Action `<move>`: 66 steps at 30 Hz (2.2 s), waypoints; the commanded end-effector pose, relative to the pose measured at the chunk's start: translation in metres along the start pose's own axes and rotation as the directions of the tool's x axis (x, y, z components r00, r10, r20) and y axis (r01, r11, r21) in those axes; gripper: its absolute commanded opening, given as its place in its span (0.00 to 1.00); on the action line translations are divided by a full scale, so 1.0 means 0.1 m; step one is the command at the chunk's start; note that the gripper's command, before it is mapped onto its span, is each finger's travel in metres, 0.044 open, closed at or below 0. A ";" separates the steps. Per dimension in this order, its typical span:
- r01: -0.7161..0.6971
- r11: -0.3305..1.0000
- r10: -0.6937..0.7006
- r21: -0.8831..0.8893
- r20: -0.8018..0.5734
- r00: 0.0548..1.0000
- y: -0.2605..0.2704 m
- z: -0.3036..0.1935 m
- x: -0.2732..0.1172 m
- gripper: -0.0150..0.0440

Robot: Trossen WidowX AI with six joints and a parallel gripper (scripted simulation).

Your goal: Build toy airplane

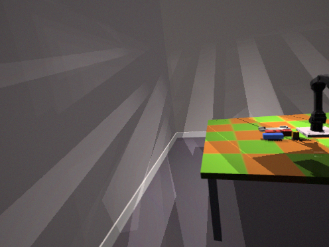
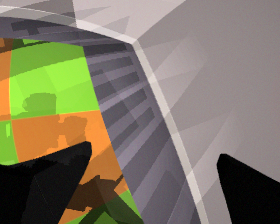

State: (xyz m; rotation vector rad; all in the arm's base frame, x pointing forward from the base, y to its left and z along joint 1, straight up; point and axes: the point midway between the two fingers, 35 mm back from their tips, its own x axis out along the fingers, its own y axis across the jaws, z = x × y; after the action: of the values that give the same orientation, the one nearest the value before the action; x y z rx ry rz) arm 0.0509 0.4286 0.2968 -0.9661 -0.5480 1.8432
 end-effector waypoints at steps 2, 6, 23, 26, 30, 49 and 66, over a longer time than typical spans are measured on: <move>0.057 0.966 -0.004 0.252 -0.205 0.979 -0.08 -0.72 -0.26 1.00; 0.173 0.871 0.017 0.461 -0.379 0.925 -0.07 -1.34 -0.61 1.00; 0.845 -0.080 0.394 0.529 -0.762 0.514 0.91 -2.96 -2.78 1.00; 0.894 -0.274 0.498 0.354 -0.743 0.447 1.24 -3.00 -3.20 1.00; 0.879 -0.473 0.630 0.064 -0.673 0.388 1.70 -2.93 -3.70 1.00; 0.825 -0.550 0.701 -0.130 -0.608 0.372 2.37 -3.14 -3.76 1.00; 0.825 -0.550 0.701 -0.130 -0.608 0.372 2.58 -3.33 -3.65 1.00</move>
State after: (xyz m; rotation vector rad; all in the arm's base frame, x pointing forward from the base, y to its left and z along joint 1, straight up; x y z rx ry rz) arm 0.2682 -0.0247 0.0617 0.1607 1.5358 -0.1554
